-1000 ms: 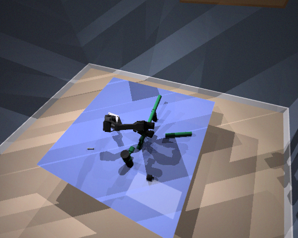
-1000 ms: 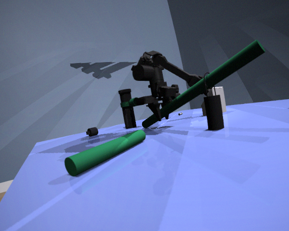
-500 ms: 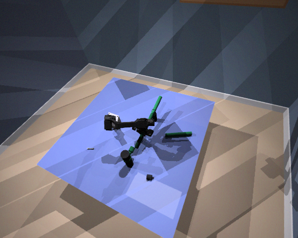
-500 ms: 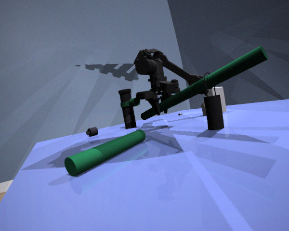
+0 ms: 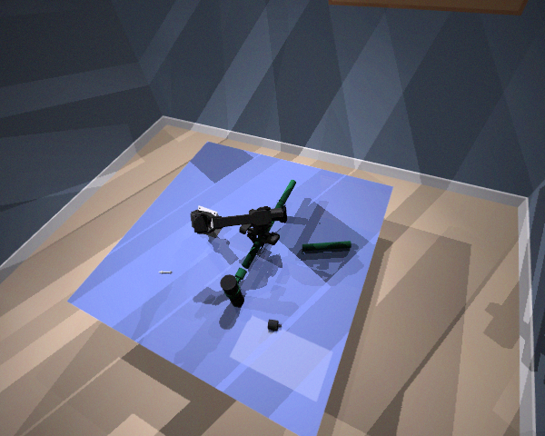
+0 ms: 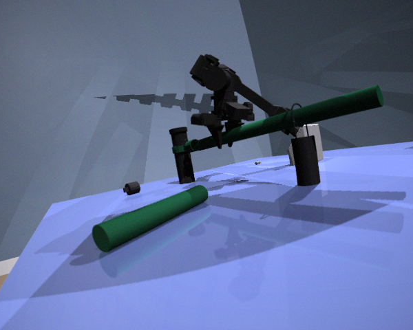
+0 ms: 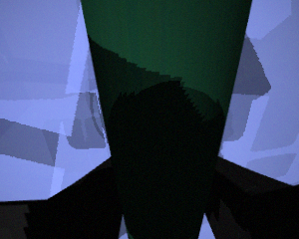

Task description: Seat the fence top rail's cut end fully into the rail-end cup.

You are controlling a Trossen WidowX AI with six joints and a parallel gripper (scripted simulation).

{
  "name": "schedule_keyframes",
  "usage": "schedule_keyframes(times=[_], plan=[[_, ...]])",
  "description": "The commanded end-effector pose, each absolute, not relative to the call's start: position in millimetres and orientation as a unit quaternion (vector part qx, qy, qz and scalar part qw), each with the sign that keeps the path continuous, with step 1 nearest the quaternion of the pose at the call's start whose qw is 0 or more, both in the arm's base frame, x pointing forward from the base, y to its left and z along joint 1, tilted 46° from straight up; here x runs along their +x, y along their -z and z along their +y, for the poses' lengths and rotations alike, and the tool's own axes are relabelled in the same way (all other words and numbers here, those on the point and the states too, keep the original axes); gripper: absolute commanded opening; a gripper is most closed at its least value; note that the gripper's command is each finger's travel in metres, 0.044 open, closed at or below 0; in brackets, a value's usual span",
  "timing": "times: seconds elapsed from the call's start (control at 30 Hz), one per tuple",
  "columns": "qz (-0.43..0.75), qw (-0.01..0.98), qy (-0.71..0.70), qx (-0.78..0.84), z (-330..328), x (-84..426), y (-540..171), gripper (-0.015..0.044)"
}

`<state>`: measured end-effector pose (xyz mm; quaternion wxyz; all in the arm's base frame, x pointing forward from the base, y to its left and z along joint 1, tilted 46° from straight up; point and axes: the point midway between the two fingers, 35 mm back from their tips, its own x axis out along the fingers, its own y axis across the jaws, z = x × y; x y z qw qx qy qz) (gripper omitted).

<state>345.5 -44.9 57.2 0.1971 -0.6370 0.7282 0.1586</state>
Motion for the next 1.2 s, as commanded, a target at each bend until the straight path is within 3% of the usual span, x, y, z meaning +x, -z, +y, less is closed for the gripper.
schedule_keyframes(times=[0.0, 1.17], plan=[[0.728, 0.197, -0.158, -0.638, -45.4, 345.8, -57.5, 0.0000], [0.729, 0.198, -0.160, -0.635, -47.7, 348.5, -67.5, 0.0000]])
